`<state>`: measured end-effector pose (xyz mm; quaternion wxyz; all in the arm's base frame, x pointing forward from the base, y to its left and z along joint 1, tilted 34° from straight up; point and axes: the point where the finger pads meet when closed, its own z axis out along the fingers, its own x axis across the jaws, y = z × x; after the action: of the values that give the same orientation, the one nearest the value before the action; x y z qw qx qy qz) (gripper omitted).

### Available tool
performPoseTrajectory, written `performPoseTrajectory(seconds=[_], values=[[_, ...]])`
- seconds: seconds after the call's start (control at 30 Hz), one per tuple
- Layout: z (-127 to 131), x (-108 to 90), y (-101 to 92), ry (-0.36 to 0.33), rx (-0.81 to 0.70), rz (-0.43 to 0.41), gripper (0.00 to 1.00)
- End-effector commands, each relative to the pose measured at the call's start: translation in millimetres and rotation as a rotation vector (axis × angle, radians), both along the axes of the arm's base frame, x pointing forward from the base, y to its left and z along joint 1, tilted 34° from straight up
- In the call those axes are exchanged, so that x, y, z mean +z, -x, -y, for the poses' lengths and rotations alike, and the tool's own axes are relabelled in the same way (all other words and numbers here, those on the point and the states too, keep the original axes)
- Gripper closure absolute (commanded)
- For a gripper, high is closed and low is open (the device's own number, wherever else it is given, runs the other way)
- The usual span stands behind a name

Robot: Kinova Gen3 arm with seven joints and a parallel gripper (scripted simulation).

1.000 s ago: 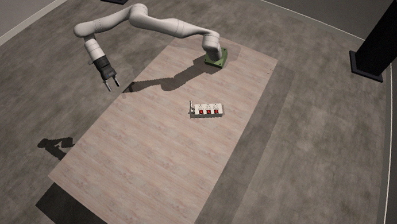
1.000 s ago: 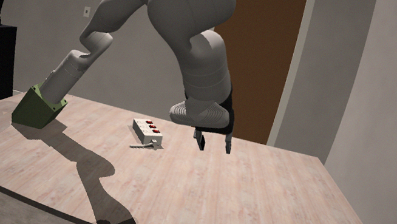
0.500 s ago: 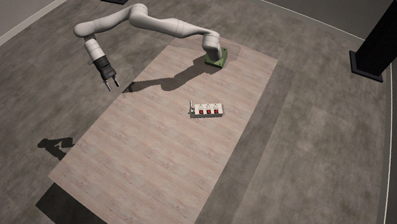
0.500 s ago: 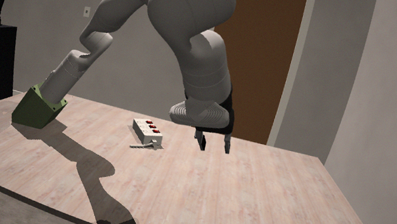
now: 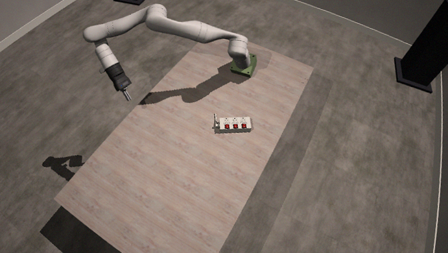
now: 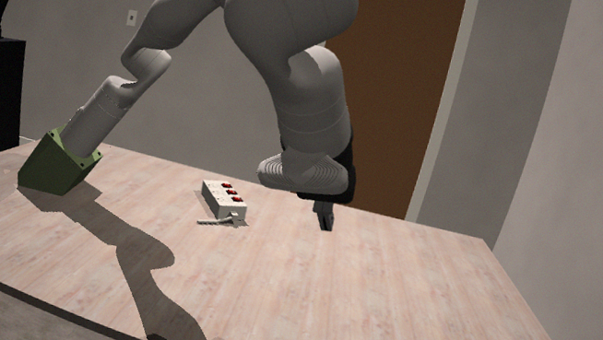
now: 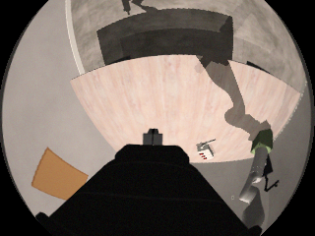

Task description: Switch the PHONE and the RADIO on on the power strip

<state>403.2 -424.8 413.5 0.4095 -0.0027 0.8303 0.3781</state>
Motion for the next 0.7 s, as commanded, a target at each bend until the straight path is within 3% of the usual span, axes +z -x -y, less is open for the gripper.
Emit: performPoseTrajectory(seconds=[0.0,0.67], values=[[0.3,1.2,0.5,0.002,-0.001,0.001,1.00],[-7.4,9.8,-3.3,-0.001,0.002,0.009,1.00]])
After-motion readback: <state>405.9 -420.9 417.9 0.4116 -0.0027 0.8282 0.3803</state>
